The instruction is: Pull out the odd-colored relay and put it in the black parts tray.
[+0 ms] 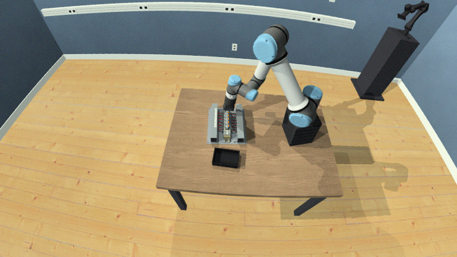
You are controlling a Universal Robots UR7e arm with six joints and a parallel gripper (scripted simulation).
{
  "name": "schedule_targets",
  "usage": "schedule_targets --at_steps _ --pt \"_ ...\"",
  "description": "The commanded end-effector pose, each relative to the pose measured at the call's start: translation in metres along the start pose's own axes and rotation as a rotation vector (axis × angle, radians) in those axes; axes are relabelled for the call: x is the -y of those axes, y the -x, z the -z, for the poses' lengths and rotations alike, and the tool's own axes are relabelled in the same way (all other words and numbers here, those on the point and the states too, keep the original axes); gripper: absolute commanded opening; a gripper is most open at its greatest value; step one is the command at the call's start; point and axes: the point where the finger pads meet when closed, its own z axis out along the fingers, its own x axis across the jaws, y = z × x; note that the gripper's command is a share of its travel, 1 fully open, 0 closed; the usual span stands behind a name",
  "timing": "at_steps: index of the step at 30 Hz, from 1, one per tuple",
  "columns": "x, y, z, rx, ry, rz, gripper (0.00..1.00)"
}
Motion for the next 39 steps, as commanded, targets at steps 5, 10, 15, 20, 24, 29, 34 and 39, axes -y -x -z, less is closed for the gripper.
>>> schedule_targets --at_steps 5,10,15,20,24,29,34,39 --pt "0.0003 0.0007 0.0006 0.003 -0.001 0.0 0.0" --pt "0.0003 0.001 0.0006 -0.007 -0.001 0.0 0.0" --pt "0.0003 0.0014 0.0007 -0.024 -0.001 0.0 0.0" --pt "0.0003 0.0014 0.0007 -0.027 -0.001 0.0 0.0" --pt "0.0003 0.0015 0.0007 -0.029 -0.001 0.0 0.0" --pt "0.0003 0.0019 0.0007 -0.044 -0.001 0.0 0.0" --pt "0.0003 0.0021 0.0008 -0.052 -0.001 0.0 0.0" --pt "0.0003 0.0022 0.0008 -0.055 -0.001 0.0 0.0"
